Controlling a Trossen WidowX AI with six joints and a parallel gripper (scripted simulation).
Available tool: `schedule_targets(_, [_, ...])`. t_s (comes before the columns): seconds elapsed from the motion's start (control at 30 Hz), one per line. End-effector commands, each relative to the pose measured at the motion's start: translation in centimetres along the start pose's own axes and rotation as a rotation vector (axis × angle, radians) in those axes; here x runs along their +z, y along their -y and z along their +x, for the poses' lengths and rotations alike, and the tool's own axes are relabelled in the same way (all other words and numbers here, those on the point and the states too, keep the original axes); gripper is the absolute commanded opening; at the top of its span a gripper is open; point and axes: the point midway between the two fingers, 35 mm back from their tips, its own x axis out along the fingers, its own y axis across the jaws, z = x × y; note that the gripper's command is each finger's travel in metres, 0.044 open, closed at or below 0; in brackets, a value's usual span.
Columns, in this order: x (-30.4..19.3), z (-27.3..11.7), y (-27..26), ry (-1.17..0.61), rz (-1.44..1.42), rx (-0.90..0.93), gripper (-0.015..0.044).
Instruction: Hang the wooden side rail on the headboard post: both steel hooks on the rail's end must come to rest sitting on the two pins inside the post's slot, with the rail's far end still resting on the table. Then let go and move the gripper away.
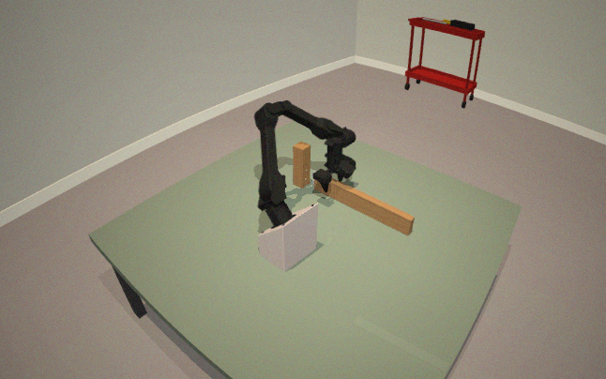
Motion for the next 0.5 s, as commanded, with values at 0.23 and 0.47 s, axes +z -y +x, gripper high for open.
schedule_targets(0.23, [0.1, 1.8, 0.5, -0.003, 0.013, -0.011, 0.0440])
schedule_targets(0.47, [0.1, 1.8, 0.5, -0.003, 0.013, -0.011, 0.0309])
